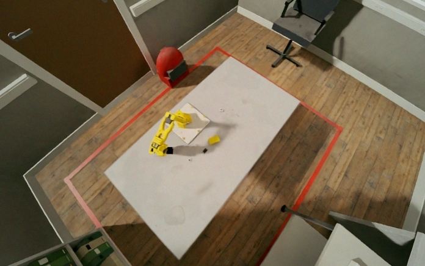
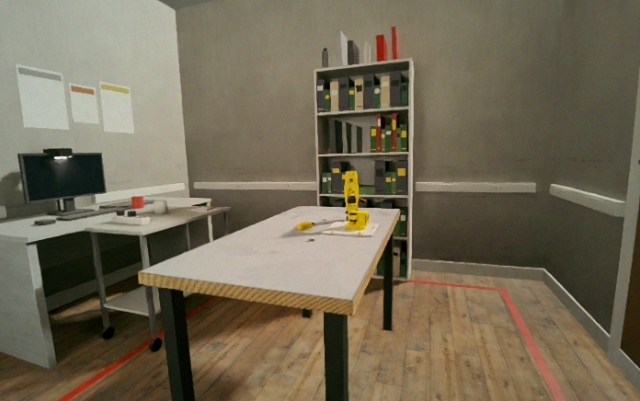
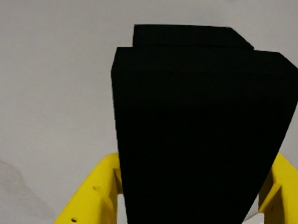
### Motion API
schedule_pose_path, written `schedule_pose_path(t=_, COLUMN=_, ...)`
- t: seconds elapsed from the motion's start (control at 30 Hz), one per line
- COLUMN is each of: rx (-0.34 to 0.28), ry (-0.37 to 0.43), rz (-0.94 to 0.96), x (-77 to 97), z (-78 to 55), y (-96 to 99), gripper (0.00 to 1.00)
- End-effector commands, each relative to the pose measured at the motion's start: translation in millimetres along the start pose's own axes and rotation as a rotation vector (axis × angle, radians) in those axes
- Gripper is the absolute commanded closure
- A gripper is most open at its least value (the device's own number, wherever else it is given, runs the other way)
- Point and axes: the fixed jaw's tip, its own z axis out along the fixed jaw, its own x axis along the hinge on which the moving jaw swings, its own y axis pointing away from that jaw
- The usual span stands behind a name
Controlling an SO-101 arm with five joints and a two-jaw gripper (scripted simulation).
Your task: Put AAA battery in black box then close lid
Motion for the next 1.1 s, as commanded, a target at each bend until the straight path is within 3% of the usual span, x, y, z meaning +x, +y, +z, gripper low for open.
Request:
schedule_pose_path(t=0.0, rx=0.002, ry=0.002, rz=-0.012, x=2.7, z=2.2, y=-0.7, gripper=0.77)
schedule_pose_path(t=1.07, rx=0.002, ry=0.002, rz=-0.013, x=2.9, z=11.1, y=-0.8, gripper=0.77)
